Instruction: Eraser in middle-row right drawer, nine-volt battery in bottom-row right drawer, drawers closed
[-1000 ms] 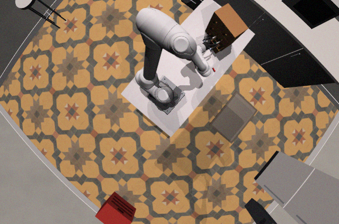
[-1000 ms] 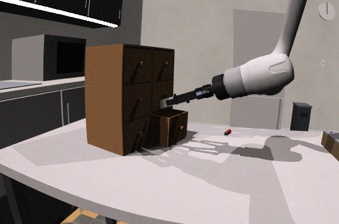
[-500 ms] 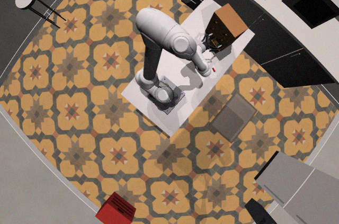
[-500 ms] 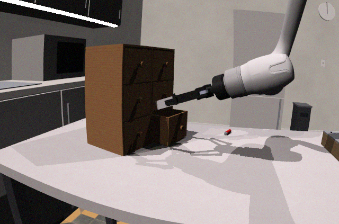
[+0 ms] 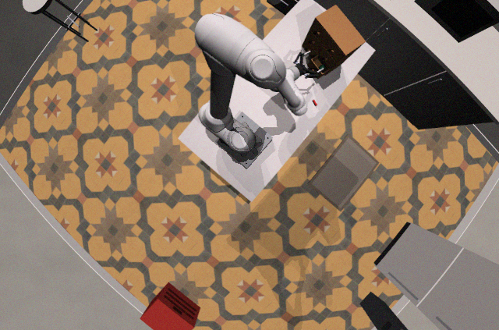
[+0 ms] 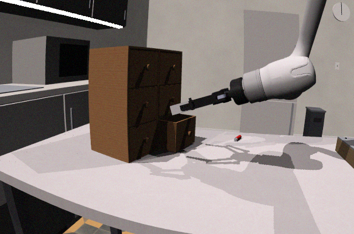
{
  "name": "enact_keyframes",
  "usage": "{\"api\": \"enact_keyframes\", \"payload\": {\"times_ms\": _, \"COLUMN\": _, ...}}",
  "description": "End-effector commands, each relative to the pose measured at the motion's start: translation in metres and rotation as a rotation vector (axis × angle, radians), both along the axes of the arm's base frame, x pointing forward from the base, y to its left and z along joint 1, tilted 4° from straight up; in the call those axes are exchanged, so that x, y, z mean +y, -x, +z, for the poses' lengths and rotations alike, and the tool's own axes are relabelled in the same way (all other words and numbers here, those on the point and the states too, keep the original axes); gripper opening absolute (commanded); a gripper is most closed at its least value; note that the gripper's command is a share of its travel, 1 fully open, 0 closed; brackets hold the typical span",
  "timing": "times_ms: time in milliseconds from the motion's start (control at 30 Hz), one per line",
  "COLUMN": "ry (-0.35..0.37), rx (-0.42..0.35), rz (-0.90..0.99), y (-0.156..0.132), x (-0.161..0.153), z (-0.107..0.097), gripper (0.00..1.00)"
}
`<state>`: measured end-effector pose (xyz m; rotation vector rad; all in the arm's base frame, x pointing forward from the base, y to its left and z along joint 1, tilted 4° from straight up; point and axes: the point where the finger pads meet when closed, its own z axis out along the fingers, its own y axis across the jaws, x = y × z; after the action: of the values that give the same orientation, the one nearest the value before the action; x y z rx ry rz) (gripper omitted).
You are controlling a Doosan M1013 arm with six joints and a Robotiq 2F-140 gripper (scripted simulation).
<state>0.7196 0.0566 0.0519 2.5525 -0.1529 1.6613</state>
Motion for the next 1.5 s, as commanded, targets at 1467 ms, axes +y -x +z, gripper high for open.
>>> {"api": "enact_keyframes", "payload": {"times_ms": 1467, "ry": 0.000, "rx": 0.001, "rz": 0.000, "y": 0.145, "x": 0.020, "z": 0.018, "gripper": 1.00}}
